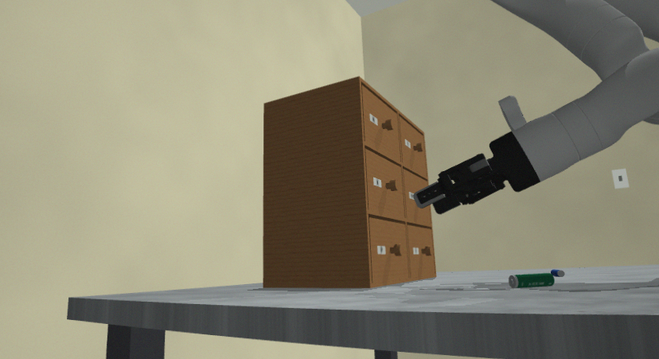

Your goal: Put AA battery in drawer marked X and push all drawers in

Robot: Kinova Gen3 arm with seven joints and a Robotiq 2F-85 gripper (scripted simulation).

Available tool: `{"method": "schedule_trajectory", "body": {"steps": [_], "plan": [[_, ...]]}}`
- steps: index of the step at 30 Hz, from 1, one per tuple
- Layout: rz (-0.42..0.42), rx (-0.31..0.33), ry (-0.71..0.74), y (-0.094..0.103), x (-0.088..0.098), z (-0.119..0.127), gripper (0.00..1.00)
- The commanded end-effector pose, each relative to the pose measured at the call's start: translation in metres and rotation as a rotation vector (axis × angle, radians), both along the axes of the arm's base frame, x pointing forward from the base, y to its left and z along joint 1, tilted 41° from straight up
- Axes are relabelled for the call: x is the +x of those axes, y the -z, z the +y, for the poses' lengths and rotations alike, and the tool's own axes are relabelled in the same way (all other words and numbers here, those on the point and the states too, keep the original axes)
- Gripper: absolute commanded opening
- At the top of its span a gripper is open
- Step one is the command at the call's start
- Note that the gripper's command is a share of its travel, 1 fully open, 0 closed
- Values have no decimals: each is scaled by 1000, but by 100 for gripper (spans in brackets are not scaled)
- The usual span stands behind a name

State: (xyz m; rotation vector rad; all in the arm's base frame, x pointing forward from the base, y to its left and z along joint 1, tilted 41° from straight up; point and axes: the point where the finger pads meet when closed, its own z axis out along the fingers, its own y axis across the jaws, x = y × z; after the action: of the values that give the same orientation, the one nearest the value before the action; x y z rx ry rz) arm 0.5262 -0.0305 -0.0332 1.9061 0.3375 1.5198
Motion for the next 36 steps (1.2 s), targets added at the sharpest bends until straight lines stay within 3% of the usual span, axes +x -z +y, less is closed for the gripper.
{"method": "schedule_trajectory", "body": {"steps": [1, 26, 36], "plan": [[-1, 1, -1, -1, 0, 1, 100], [-1, 1, -1, -2, 0, 2, 100], [-1, 1, -1, -19, -1, 17, 100]]}}
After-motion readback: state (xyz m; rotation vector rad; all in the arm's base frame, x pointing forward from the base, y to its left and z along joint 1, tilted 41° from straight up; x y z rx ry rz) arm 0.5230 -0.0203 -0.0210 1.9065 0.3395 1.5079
